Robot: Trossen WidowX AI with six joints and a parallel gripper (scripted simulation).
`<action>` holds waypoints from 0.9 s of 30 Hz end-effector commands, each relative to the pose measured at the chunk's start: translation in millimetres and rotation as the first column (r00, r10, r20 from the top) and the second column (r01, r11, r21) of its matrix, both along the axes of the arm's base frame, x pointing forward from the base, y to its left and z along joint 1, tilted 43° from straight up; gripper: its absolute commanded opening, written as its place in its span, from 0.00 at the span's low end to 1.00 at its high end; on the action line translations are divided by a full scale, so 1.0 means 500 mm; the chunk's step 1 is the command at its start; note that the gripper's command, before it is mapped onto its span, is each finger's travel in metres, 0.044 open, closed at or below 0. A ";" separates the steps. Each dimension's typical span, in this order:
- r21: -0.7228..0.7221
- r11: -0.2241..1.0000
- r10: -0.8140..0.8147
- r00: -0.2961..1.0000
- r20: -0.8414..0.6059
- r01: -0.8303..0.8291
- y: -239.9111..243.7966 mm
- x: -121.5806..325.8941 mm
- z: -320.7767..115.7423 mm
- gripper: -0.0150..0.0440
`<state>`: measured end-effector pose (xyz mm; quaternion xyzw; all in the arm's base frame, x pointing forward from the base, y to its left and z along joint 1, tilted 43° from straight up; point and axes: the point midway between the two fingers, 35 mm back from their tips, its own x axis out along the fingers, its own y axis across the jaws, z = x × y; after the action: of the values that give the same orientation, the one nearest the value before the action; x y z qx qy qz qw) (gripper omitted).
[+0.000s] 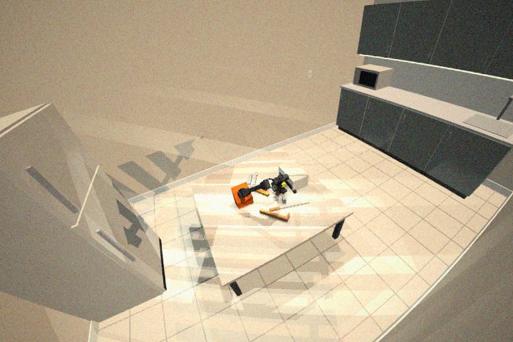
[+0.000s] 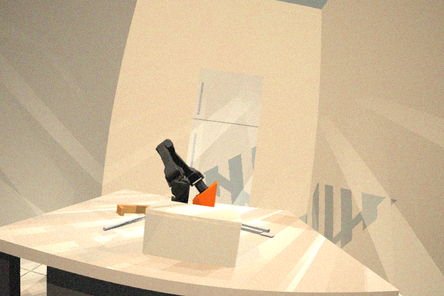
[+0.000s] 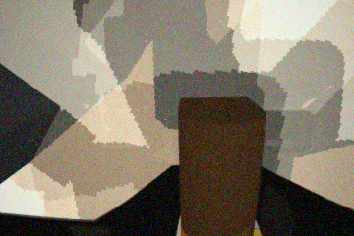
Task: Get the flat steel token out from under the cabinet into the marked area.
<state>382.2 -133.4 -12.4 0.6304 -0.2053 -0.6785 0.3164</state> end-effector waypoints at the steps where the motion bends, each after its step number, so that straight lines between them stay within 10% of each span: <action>1: 0.000 1.000 -0.003 1.000 0.005 0.003 0.001 0.010 -0.001 0.25; 27: 0.000 1.000 -0.003 1.000 0.007 0.003 0.007 0.055 -0.006 0.25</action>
<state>406.0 -130.1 -15.2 0.6308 -0.2055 -0.6781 0.3163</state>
